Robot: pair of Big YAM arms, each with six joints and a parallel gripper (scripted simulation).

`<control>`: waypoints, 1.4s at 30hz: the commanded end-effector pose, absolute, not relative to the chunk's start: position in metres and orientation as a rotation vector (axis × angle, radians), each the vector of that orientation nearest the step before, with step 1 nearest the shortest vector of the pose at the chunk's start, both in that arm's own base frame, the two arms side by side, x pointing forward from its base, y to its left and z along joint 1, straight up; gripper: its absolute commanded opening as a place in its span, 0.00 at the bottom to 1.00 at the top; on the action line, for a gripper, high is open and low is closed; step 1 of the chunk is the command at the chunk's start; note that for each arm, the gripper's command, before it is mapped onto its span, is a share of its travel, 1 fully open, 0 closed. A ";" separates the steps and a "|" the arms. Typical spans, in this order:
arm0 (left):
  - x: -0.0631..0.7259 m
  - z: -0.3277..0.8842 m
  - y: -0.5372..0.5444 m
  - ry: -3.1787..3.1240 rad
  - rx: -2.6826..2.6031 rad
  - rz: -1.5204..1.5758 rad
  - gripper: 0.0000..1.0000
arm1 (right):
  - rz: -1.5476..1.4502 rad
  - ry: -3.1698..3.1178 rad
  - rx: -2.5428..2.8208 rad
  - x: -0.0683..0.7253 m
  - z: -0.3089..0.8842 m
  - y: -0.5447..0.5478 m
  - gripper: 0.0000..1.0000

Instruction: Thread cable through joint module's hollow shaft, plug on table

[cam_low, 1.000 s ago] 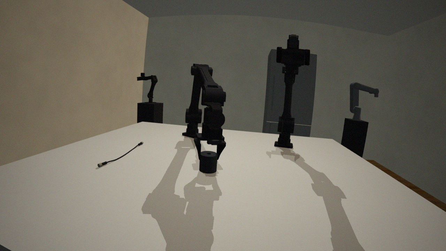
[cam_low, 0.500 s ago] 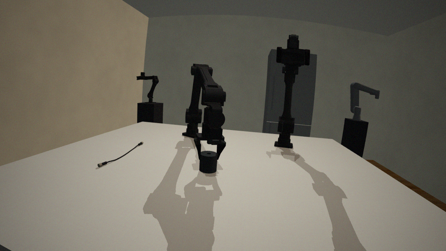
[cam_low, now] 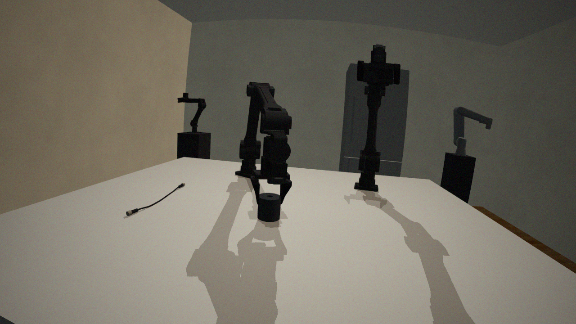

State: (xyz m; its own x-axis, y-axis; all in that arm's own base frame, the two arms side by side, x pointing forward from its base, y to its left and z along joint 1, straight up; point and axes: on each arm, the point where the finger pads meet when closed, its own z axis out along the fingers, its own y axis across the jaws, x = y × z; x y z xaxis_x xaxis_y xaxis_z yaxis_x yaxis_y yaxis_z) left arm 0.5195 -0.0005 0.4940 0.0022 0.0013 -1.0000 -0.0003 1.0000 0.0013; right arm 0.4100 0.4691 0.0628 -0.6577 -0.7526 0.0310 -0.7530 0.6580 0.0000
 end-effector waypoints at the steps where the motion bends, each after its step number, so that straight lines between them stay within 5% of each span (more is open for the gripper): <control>1: 0.521 0.507 0.004 1.550 -0.013 0.002 1.00 | -0.063 -2.940 1.353 0.421 0.142 0.485 0.70; 42: 0.521 0.507 0.004 1.550 -0.013 0.002 1.00 | -0.063 -2.942 1.348 0.419 0.153 0.482 0.70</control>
